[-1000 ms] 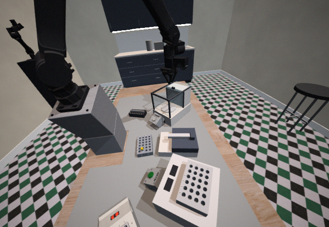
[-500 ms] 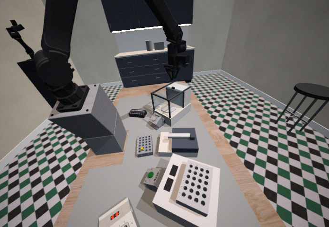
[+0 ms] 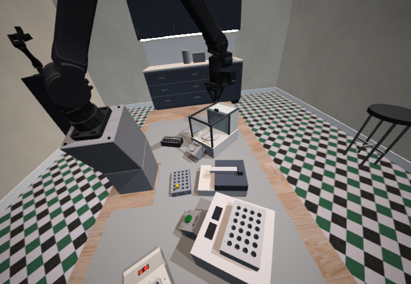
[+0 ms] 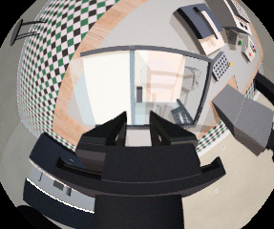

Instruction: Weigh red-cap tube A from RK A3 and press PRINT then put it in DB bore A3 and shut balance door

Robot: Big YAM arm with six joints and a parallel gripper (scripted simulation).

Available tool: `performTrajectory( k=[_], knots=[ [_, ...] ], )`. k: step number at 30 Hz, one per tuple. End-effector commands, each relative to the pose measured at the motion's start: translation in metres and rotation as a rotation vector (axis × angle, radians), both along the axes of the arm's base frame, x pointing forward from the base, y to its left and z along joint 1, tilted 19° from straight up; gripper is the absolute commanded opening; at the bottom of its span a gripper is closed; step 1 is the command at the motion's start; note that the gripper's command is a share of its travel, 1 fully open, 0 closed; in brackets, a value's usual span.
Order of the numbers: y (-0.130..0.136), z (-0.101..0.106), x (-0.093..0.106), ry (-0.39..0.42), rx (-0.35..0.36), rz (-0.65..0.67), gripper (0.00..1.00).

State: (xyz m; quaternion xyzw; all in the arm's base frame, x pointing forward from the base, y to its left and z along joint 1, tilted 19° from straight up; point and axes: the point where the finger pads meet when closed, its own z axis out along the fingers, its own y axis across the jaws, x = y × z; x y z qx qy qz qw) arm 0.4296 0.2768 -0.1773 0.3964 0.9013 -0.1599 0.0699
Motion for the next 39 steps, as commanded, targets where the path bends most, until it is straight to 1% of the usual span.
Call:
performTrajectory(
  k=[1, 6, 19, 25, 26, 28, 35, 39],
  knots=[
    [0.005, 0.026, 0.016, -0.044, 0.033, -0.006, 0.30],
    [0.000, 0.027, 0.014, -0.034, 0.026, -0.007, 0.30],
    [0.002, 0.030, 0.015, -0.036, 0.027, -0.003, 0.30],
    [-0.002, 0.019, 0.018, -0.046, 0.036, -0.003, 0.30],
    [-0.004, 0.013, 0.016, -0.040, 0.031, -0.003, 0.30],
    [-0.011, -0.008, 0.007, -0.010, 0.008, -0.003, 0.30],
    [-0.012, -0.016, 0.007, -0.012, 0.010, 0.001, 0.30],
    [-0.017, -0.022, 0.007, -0.010, 0.008, -0.003, 0.30]
  ],
)
